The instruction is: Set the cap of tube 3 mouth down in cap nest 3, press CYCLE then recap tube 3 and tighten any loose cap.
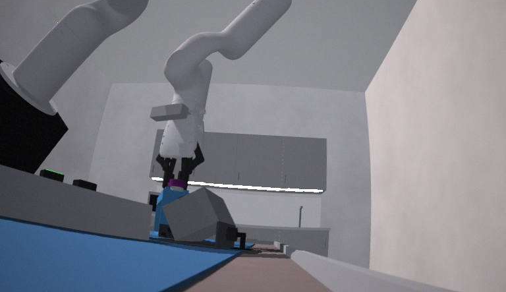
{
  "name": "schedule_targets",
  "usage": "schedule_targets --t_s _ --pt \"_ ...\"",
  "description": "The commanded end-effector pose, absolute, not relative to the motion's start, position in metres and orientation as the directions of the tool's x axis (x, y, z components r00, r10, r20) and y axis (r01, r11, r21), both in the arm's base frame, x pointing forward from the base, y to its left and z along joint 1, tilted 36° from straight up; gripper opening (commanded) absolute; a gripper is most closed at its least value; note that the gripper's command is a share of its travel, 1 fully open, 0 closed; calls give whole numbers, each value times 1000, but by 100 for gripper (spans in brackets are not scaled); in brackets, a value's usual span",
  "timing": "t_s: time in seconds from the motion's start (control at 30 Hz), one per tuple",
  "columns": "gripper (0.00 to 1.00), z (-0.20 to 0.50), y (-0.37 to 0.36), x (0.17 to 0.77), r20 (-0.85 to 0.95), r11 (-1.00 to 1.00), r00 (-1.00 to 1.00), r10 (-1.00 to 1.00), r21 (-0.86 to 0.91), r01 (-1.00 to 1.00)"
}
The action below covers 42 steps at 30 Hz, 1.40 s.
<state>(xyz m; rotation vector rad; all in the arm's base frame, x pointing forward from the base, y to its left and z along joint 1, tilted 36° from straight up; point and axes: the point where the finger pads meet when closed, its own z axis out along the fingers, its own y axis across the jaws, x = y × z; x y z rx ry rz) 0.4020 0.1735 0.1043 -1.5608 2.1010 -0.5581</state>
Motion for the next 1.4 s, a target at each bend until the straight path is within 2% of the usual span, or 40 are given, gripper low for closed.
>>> schedule_targets --t_s 0.0,0.03,0.07,0.4,0.47,0.53,0.6,0.93,1.1,1.17,1.37 --pt "0 104 173 402 -149 291 -252 -956 -575 -764" --pt "0 105 174 402 -149 291 -252 -956 -575 -764" --pt "46 105 174 402 -149 291 -252 -956 -575 -764" --pt "46 104 174 402 -149 291 -252 -956 -575 -764" --pt "46 105 174 402 -52 129 -122 -991 -592 -796" --pt "46 105 174 402 -52 129 -122 -991 -592 -796" --pt "46 105 173 402 47 -38 12 -999 -592 -805" --pt "46 105 174 402 277 -430 330 -902 -526 -734" --pt "46 105 174 402 325 -512 396 -858 -497 -700" --pt "46 105 174 402 403 -647 507 -762 -436 -625" --pt "46 105 173 402 465 -755 596 -655 -370 -541"
